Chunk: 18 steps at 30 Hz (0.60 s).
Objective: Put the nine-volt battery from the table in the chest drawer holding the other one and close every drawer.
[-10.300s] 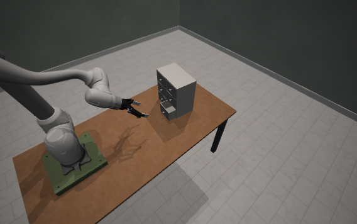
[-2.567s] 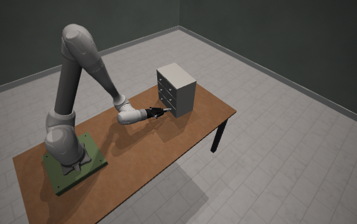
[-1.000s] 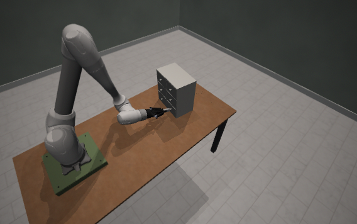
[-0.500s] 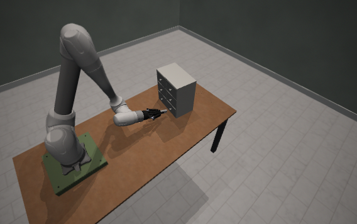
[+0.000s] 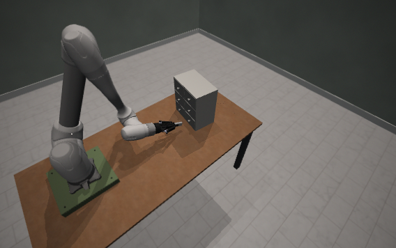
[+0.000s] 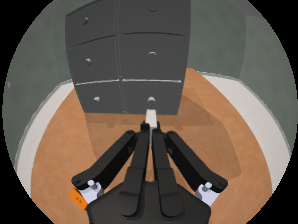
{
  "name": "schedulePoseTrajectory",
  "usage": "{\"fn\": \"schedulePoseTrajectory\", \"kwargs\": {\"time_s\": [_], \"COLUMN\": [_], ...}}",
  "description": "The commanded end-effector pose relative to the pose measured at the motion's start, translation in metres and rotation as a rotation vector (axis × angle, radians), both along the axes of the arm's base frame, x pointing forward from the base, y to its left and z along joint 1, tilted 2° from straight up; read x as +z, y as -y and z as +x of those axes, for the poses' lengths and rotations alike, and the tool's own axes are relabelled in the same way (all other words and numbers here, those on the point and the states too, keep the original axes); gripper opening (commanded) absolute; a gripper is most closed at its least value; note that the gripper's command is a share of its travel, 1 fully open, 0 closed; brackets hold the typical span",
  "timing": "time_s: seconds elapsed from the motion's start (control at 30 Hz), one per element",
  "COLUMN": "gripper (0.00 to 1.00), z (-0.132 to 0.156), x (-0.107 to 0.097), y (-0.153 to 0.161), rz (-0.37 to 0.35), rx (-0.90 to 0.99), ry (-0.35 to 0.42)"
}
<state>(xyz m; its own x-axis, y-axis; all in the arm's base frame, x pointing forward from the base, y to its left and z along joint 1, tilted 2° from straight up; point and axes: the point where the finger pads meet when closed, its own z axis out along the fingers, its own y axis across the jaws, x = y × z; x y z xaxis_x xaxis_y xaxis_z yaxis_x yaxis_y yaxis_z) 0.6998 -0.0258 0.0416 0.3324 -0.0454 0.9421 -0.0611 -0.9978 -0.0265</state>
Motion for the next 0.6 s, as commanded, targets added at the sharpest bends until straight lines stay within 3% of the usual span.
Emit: {"fn": "schedulePoseTrajectory", "kwargs": {"time_s": [0.0, 0.07, 0.13, 0.3, 0.57], "gripper": [0.00, 0.00, 0.00, 0.00, 0.00], "z": [-0.014, -0.023, -0.023, -0.042, -0.046], "x": [0.025, 0.044, 0.044, 0.079, 0.085], "y": [0.000, 0.000, 0.000, -0.001, -0.001], "rz": [0.000, 0.000, 0.000, 0.000, 0.001], "rx": [0.000, 0.000, 0.000, 0.000, 0.000], "ry": [-0.001, -0.001, -0.001, -0.001, -0.003]}}
